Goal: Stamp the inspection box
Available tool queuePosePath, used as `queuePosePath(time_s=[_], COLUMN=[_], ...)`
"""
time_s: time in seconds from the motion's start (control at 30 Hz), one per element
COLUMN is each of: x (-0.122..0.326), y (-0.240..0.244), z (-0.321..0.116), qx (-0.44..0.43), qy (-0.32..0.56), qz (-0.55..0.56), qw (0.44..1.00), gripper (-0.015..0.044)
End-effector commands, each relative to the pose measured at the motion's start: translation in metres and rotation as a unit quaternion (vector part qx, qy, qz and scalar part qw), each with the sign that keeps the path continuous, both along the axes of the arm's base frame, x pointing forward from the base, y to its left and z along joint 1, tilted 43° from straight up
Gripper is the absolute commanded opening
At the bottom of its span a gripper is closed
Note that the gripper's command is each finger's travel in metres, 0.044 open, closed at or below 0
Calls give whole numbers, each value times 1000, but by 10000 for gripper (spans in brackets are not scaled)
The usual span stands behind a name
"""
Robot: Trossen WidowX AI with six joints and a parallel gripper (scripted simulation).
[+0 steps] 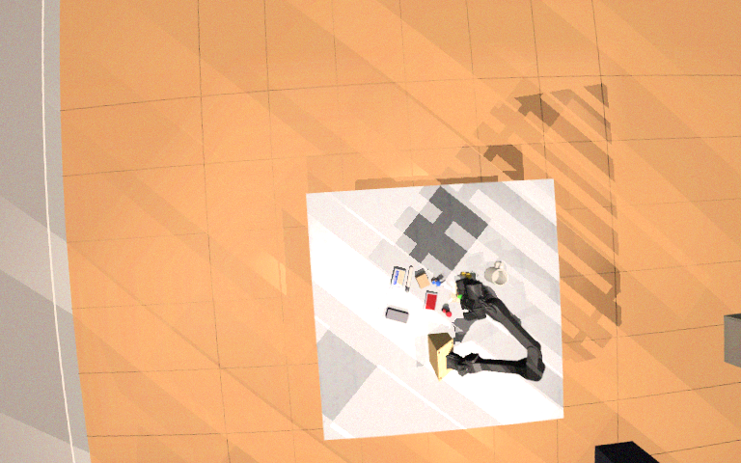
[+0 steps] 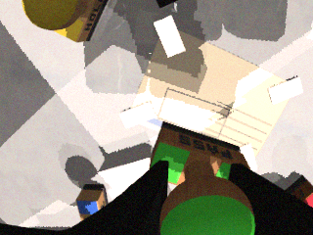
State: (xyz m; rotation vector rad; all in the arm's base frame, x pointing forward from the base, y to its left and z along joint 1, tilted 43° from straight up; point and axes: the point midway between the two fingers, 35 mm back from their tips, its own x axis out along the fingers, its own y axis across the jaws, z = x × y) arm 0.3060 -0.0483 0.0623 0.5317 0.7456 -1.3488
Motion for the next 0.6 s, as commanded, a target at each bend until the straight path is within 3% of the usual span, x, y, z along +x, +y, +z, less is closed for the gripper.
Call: queuePosePath(time_s=[0.0, 0.57], x=[0, 1], y=[-2, -10], z=[-2, -11], qx=[-3, -3], qy=[3, 3], qz=[3, 2], qw=[1000, 1000], gripper=[0, 0])
